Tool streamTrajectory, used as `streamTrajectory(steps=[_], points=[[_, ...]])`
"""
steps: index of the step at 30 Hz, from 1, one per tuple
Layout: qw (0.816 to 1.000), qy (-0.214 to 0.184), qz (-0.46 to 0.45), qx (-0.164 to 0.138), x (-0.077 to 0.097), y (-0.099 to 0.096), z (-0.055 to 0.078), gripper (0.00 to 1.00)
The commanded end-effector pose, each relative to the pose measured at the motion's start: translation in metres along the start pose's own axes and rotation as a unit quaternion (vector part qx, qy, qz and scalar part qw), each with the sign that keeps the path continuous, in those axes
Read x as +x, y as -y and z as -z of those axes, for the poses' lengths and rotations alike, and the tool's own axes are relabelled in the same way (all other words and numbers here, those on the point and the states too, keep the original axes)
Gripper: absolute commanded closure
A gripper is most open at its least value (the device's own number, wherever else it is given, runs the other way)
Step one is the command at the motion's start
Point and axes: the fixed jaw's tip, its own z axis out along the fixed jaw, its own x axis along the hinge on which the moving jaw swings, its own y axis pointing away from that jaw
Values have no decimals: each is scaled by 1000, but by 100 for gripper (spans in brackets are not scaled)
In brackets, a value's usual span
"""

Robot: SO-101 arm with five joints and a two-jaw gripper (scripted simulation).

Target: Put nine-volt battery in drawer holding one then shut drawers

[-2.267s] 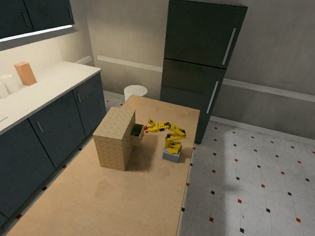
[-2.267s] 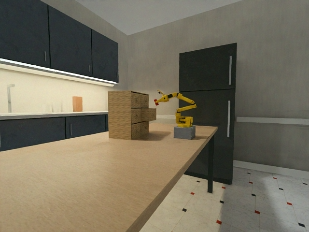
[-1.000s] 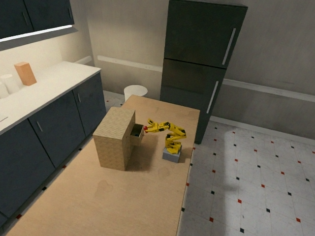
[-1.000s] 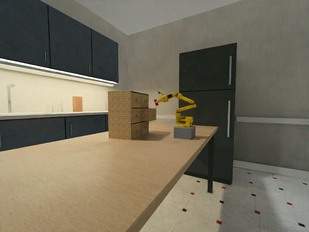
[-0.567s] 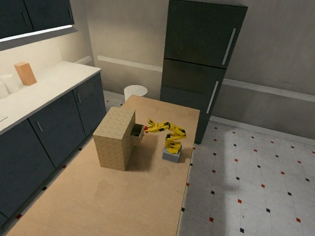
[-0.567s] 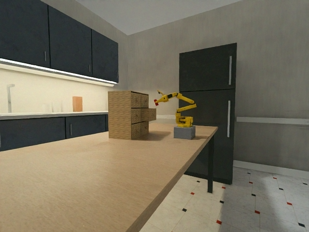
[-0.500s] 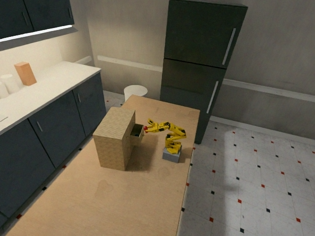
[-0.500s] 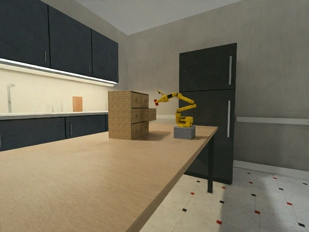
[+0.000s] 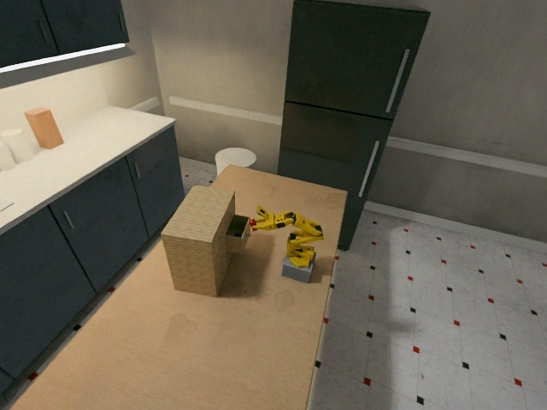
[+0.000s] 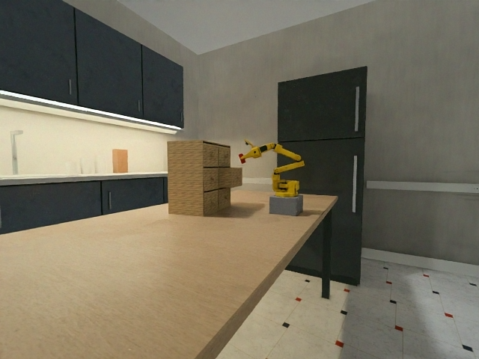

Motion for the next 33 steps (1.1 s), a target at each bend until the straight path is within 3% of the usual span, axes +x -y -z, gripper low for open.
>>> streamTrajectory(steps=[1,28,33], points=[[1000,12,3,1,-4,1,2,100],[1000,12,3,2,-6,1,2,100],[1000,13,3,3,-16,1,-21,100]])
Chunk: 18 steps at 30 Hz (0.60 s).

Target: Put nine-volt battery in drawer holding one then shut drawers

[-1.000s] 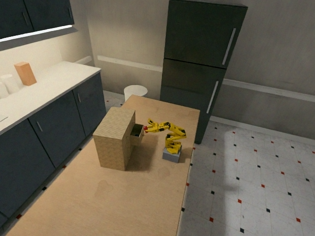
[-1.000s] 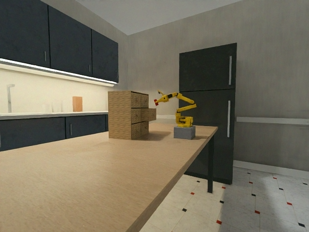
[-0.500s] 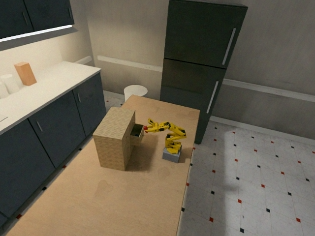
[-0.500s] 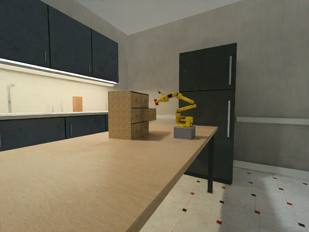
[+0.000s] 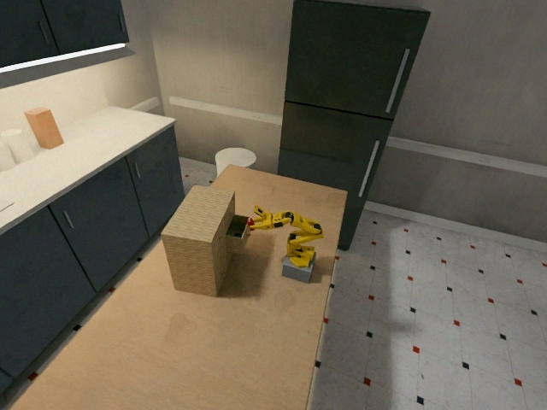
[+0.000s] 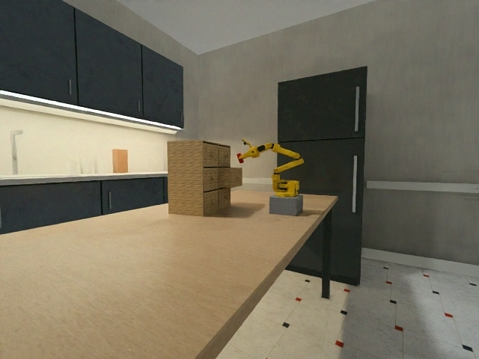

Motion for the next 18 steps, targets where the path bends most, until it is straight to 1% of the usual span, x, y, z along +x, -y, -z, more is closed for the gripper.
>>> streamTrajectory(steps=[1,5,10,18], points=[[1000,12,3,3,-13,1,-17,100],[1000,12,3,4,-16,2,-38,100],[1000,12,3,4,-15,2,-65,100],[1000,12,3,4,-15,2,-65,100]])
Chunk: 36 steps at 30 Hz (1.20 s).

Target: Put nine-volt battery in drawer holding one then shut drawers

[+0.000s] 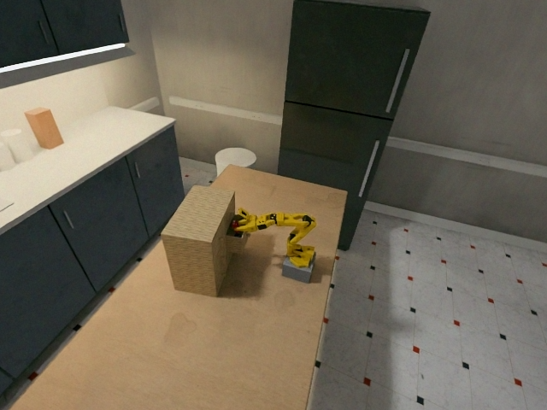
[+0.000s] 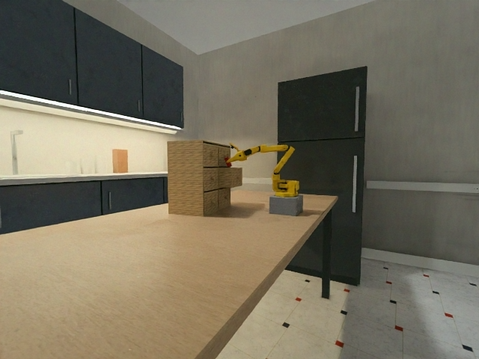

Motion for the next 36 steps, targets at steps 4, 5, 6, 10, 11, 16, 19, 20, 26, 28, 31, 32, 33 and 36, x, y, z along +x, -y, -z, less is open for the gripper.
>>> streamTrajectory(steps=[4,5,6,10,11,16,19,20,26,28,31,32,33,36], points=[[1000,19,2,4,-9,2,0,100],[1000,19,2,4,-9,2,0,100],[1000,19,2,4,-9,2,0,100],[1000,19,2,4,-9,2,0,100],[1000,19,2,4,-9,2,0,100],[1000,19,2,5,-11,3,0,100],[1000,19,2,6,-12,3,0,100],[1000,19,1,6,-12,4,0,100],[1000,19,1,7,-14,4,0,100],[1000,19,1,7,-14,4,0,100],[1000,19,1,8,-15,5,0,100],[1000,19,1,8,-16,5,0,100],[1000,19,1,8,-16,5,0,100],[1000,19,1,8,-16,5,0,100]])
